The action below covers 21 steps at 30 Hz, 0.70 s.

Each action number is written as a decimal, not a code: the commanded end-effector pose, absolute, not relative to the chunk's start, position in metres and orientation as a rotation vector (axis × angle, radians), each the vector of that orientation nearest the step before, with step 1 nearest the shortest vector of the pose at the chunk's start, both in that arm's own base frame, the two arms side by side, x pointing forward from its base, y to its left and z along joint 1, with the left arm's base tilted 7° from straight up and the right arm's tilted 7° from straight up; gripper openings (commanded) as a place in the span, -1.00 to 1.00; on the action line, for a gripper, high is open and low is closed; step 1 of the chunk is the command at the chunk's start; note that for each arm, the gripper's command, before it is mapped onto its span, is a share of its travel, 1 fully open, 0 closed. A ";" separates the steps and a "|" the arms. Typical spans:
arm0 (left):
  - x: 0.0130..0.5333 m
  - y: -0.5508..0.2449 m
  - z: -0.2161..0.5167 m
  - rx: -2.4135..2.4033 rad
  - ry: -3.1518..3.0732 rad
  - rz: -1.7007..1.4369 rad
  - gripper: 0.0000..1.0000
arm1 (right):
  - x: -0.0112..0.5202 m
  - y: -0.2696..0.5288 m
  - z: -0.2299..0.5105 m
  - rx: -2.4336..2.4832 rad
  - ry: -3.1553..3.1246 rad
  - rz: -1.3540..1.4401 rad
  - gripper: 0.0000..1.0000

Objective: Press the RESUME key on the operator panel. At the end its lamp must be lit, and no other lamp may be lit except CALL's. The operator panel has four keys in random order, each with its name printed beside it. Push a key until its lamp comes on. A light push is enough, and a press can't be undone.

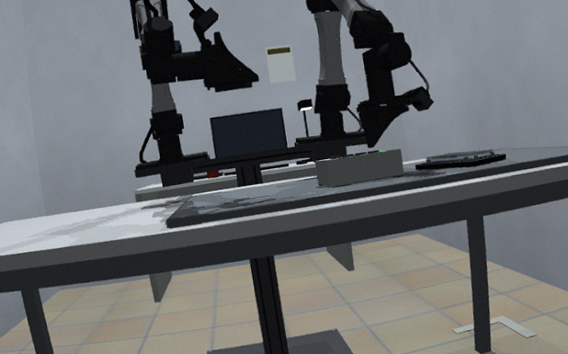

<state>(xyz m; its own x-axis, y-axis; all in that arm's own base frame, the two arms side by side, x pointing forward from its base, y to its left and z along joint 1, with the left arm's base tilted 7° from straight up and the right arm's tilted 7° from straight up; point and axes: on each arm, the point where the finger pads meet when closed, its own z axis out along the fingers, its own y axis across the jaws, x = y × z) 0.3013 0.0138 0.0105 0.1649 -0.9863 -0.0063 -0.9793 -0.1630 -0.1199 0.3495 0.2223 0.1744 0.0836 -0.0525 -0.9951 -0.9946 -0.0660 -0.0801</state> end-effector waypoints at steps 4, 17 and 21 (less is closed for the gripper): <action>0.292 0.010 0.037 -2.329 1.987 -0.084 -1.00 | 0.351 0.224 0.177 -1.345 1.137 1.168 1.00; 0.303 0.013 0.084 -2.295 1.949 -0.162 -1.00 | 0.351 0.224 0.177 -1.344 1.138 1.169 1.00; 0.303 0.013 0.084 -2.295 1.949 -0.162 -1.00 | 0.351 0.224 0.177 -1.344 1.138 1.169 1.00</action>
<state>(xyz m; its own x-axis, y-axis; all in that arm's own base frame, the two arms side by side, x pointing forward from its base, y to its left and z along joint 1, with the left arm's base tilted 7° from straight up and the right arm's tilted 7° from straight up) 0.2983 0.0129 0.0668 0.1649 -0.9863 -0.0038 -0.9785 -0.1631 -0.1265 0.3493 0.2223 0.1742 0.0824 -0.0527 -0.9952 -0.9947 -0.0661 -0.0788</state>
